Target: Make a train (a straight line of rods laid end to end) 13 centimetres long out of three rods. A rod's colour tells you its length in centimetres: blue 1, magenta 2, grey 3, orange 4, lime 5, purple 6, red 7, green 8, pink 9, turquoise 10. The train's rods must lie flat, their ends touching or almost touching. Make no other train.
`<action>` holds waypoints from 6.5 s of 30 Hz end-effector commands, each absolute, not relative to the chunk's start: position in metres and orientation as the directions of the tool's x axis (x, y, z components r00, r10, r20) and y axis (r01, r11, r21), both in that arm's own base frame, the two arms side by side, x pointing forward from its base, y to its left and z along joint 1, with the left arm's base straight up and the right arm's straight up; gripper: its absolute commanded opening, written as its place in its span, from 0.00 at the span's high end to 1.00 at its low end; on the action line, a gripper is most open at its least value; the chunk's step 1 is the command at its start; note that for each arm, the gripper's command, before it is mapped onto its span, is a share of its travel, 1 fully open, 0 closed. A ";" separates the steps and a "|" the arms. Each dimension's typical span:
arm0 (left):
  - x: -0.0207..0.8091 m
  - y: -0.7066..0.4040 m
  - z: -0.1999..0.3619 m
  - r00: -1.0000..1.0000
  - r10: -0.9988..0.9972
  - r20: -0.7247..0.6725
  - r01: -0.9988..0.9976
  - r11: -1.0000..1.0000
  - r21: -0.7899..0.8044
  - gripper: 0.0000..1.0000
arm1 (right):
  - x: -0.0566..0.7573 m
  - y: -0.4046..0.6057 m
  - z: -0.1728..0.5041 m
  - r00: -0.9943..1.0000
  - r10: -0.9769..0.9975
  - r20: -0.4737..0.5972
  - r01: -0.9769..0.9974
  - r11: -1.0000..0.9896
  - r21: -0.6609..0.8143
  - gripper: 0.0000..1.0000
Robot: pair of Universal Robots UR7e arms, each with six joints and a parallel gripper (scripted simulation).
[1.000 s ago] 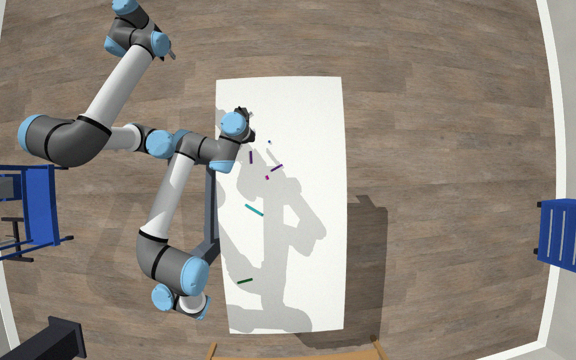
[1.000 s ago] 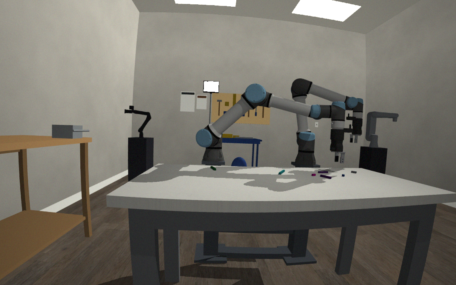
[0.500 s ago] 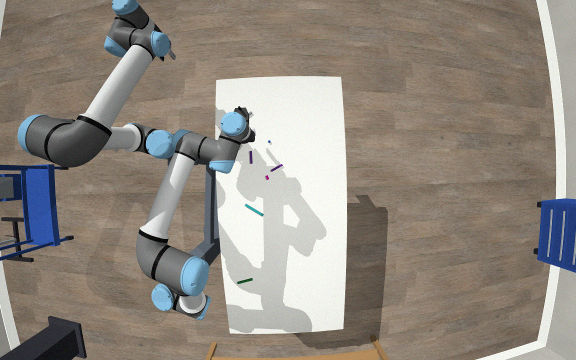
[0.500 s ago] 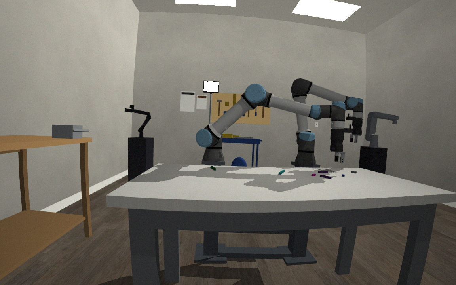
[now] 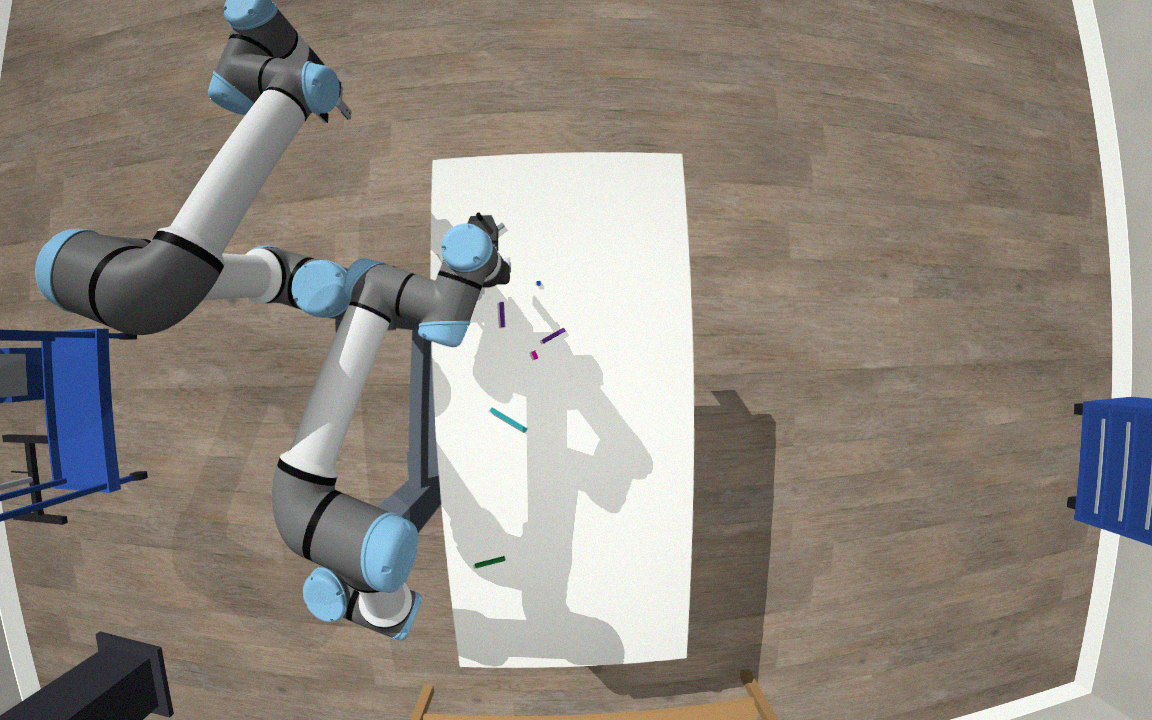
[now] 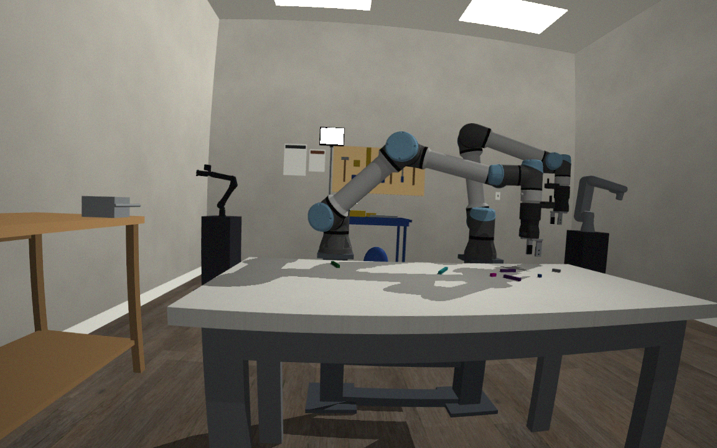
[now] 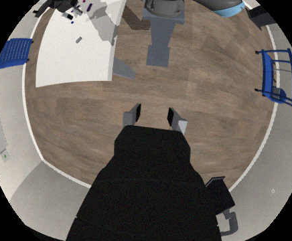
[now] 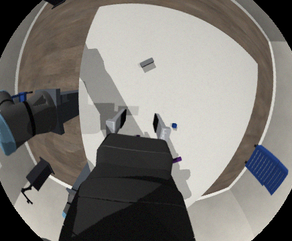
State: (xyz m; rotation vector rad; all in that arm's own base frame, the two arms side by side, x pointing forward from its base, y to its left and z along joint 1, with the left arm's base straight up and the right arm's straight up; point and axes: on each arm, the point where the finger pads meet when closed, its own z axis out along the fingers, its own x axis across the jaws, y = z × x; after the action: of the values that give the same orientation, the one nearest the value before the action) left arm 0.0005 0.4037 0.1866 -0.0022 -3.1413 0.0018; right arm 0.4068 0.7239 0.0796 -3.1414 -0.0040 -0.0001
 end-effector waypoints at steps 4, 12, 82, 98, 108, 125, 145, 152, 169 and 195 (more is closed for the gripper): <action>0.001 0.404 0.187 -1.000 0.001 0.000 0.001 1.000 0.000 0.00 | 0.407 0.724 0.081 1.000 0.003 0.001 0.003 -1.000 -0.002 0.00; 0.001 0.404 0.187 -1.000 0.001 0.000 0.001 1.000 0.000 0.00 | 0.407 0.724 0.081 1.000 0.003 0.001 0.003 -1.000 -0.002 0.00; 0.001 0.404 0.187 -1.000 0.001 0.000 0.001 1.000 0.000 0.00 | 0.421 0.699 0.083 0.935 -0.355 0.000 -0.355 -0.935 -0.002 0.00; 0.001 0.404 0.187 -1.000 0.001 0.000 0.001 1.000 0.000 0.00 | 0.434 0.662 0.086 0.674 -0.739 -0.001 -0.739 -0.674 -0.002 0.00; 0.001 0.404 0.187 -1.000 0.001 0.000 0.001 1.000 0.000 0.00 | 0.440 0.636 0.086 0.439 -0.899 -0.001 -0.899 -0.439 -0.002 0.00; 0.001 0.404 0.187 -1.000 0.001 0.000 0.001 1.000 0.000 0.00 | 0.444 0.587 0.087 -0.054 -0.999 -0.002 -0.999 0.054 -0.001 0.00; 0.001 0.404 0.187 -1.000 0.001 0.000 0.001 1.000 0.000 0.00 | 0.437 0.528 0.086 -0.603 -0.798 -0.002 -0.798 0.603 0.000 0.00; 0.001 0.404 0.187 -1.000 0.001 0.000 0.001 1.000 0.000 0.00 | 0.432 0.506 0.085 -0.769 -0.639 -0.002 -0.639 0.769 0.001 0.00; 0.001 0.404 0.187 -1.000 0.001 0.000 0.001 1.000 0.000 0.00 | 0.418 0.467 0.083 -0.968 -0.251 -0.001 -0.251 0.968 0.001 0.00; 0.001 0.404 0.187 -1.000 0.001 0.000 0.001 1.000 0.000 0.00 | 0.409 0.446 0.081 -1.000 -0.010 -0.001 -0.010 1.000 0.001 0.00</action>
State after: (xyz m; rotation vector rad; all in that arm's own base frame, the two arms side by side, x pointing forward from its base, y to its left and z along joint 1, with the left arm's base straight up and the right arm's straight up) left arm 0.0005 0.4037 0.1866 -0.0022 -3.1413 0.0018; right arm 0.4094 0.4466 0.0800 -0.0279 3.1421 0.0000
